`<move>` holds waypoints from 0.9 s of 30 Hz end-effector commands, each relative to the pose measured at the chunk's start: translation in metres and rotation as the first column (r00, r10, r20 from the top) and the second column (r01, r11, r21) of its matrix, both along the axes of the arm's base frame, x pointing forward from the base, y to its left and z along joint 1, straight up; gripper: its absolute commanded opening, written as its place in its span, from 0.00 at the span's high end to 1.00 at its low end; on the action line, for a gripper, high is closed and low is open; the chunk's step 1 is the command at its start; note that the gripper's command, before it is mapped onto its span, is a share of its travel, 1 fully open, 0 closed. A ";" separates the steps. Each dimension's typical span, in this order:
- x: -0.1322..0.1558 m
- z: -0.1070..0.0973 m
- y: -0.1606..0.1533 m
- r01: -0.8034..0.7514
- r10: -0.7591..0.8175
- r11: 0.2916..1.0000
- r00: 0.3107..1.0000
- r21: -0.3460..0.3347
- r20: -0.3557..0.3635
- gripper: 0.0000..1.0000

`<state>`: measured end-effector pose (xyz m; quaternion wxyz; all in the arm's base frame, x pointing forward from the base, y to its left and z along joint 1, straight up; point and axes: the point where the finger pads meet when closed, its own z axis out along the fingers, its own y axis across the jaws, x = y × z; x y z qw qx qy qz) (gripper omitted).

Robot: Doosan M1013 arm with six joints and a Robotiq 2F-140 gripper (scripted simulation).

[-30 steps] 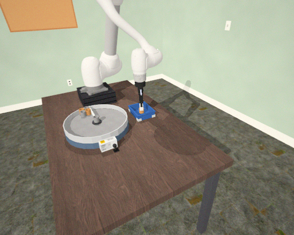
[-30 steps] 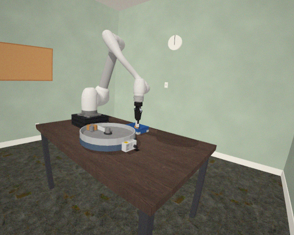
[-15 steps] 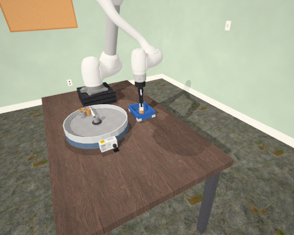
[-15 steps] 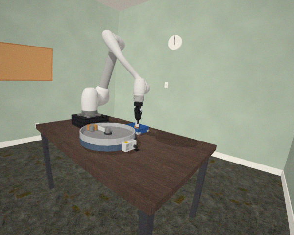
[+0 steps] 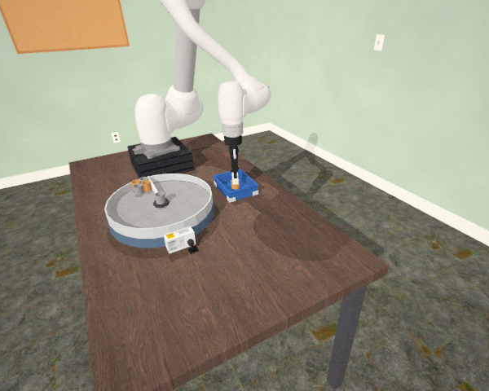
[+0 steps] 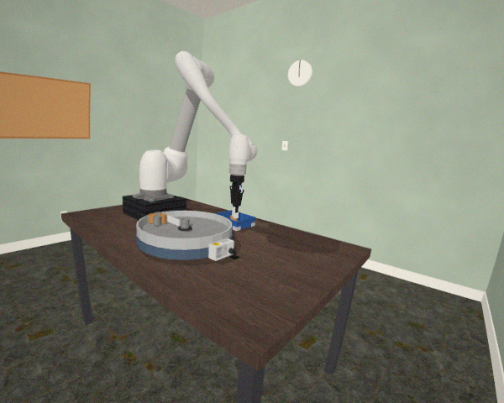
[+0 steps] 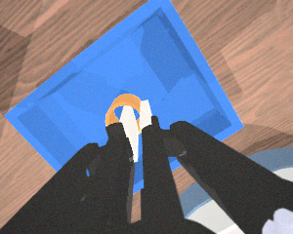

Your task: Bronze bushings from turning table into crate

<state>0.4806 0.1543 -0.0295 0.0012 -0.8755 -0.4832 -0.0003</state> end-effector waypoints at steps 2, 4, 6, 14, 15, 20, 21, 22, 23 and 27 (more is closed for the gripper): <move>0.000 -0.001 0.000 0.000 0.000 1.000 1.000 0.000 0.000 1.00; 0.000 -0.001 0.000 0.000 0.000 1.000 1.000 0.000 0.000 1.00; 0.000 -0.002 0.000 0.000 0.000 1.000 1.000 0.000 0.000 1.00; 0.000 -0.004 0.000 0.000 0.000 1.000 1.000 0.000 0.000 1.00; 0.000 -0.004 0.000 0.000 0.000 1.000 1.000 0.000 0.000 1.00; 0.000 -0.004 0.000 0.000 0.000 1.000 1.000 0.000 0.000 1.00; 0.000 -0.004 0.000 0.000 0.000 1.000 1.000 0.000 0.000 1.00; 0.000 -0.004 0.000 0.000 0.000 1.000 1.000 0.000 0.000 1.00; 0.000 -0.004 0.000 0.000 0.000 1.000 1.000 0.000 0.000 1.00; 0.000 -0.004 0.000 0.000 0.000 1.000 1.000 0.000 0.000 1.00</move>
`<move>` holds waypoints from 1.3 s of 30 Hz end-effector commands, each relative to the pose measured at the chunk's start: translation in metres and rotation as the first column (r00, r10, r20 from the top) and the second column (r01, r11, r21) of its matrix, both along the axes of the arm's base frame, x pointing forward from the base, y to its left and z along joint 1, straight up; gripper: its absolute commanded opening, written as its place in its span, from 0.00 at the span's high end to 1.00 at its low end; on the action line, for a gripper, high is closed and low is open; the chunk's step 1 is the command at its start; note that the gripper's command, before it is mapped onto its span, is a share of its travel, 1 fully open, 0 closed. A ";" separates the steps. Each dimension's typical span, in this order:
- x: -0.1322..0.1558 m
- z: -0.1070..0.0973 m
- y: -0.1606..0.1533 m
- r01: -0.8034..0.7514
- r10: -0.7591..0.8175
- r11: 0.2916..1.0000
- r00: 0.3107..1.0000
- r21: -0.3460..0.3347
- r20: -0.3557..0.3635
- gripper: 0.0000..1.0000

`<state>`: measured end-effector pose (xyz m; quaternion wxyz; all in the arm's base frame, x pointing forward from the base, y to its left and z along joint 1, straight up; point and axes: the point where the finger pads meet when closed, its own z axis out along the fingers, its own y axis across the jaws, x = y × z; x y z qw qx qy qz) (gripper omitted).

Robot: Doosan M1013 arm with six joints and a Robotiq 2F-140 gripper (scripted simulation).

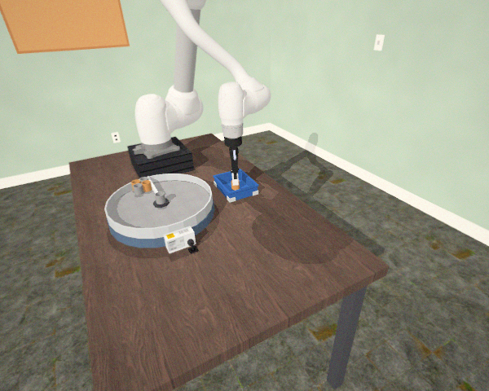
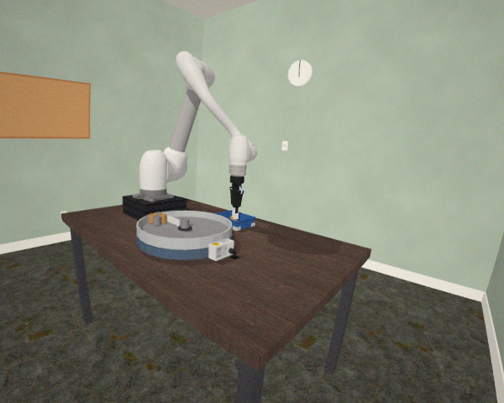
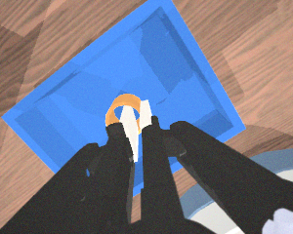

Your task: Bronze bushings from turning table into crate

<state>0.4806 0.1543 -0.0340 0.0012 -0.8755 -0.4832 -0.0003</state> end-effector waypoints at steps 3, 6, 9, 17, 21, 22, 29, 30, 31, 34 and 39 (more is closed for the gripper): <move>0.000 0.000 0.000 0.000 0.000 1.000 1.000 0.000 0.000 1.00; 0.000 0.000 0.000 0.000 0.000 1.000 1.000 0.000 0.000 1.00; 0.000 0.000 0.000 0.000 0.000 1.000 1.000 0.000 0.000 1.00; 0.000 0.000 0.000 0.000 0.000 1.000 1.000 0.000 0.000 1.00; 0.000 0.000 0.000 0.000 0.000 1.000 1.000 0.000 0.000 1.00; 0.000 0.000 0.000 0.000 0.000 1.000 1.000 0.000 0.000 1.00; 0.000 0.000 0.000 0.000 0.000 1.000 1.000 0.000 0.000 1.00; 0.000 0.000 0.000 0.000 0.000 1.000 1.000 0.000 0.000 0.90; 0.000 0.000 0.000 0.000 0.000 1.000 1.000 0.000 0.000 0.90; 0.000 0.000 0.000 0.000 0.000 1.000 1.000 0.000 0.000 0.90; 0.000 0.000 0.000 0.000 0.000 1.000 1.000 0.000 0.000 0.90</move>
